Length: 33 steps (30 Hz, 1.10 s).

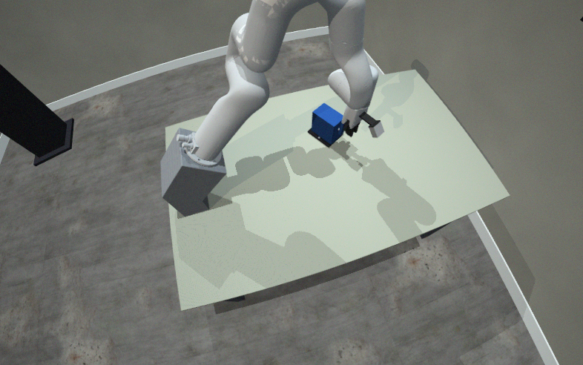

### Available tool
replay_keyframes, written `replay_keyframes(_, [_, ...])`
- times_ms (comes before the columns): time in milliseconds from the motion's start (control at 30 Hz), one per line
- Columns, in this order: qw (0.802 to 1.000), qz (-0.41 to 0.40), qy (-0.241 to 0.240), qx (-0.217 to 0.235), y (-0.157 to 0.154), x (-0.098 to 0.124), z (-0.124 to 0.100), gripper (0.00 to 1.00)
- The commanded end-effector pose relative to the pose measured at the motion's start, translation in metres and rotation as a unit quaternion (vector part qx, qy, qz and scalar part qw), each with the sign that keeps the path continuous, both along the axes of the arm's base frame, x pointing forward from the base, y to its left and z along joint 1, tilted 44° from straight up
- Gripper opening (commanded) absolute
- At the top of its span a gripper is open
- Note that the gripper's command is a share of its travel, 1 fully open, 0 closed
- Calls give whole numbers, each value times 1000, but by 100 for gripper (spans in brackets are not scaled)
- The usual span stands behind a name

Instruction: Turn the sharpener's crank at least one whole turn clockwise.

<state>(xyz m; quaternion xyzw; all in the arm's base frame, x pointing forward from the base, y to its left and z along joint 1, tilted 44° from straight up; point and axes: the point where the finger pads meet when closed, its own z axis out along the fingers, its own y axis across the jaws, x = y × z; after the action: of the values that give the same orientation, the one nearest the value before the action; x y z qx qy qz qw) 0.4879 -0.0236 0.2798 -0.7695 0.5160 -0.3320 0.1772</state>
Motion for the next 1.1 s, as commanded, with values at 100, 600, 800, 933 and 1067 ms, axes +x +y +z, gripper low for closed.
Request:
replay_keyframes(100, [1000,0,-2,0,3,6,5,0])
replay_keyframes(600, [1000,0,-2,0,12,35,9,0])
replay_keyframes(800, [1000,0,-2,0,14,45,6,0])
replay_keyframes(933, [1000,0,-2,0,14,53,2,0])
replay_keyframes(1067, [1000,0,-2,0,14,58,-2,0])
